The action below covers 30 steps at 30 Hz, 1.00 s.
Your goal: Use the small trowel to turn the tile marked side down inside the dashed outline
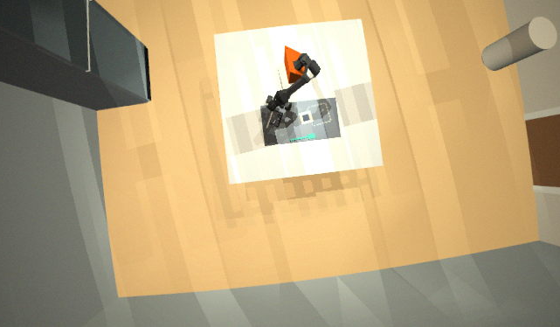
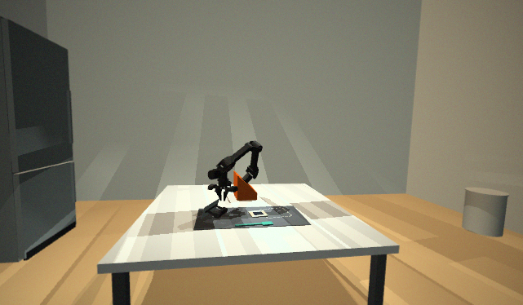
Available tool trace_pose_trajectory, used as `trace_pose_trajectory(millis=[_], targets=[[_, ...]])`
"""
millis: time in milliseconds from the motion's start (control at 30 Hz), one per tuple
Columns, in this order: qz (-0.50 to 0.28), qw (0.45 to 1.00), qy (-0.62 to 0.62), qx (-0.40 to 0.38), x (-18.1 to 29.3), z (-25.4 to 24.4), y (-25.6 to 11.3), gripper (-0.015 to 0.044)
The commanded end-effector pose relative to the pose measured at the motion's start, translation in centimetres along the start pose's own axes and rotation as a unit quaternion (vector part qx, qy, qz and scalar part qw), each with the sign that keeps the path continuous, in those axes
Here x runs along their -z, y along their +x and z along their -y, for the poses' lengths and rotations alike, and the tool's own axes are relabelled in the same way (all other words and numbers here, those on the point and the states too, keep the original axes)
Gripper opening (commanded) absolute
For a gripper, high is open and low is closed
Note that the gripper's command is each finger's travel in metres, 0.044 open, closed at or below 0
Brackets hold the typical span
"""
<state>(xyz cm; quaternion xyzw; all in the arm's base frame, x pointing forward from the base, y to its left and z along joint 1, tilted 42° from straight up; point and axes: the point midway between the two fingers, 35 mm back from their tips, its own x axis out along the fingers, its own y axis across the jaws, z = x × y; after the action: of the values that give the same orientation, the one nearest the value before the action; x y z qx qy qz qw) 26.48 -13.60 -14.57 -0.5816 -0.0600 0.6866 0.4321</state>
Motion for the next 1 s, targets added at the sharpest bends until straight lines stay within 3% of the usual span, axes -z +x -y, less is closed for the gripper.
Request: trace_pose_trajectory(millis=[0,967], targets=[[-0.002,1.000,-0.003,-0.002,0.0,-0.8,0.0,0.0100],[-0.003,1.000,-0.003,-0.004,0.1,-5.5,-0.1,0.0100]])
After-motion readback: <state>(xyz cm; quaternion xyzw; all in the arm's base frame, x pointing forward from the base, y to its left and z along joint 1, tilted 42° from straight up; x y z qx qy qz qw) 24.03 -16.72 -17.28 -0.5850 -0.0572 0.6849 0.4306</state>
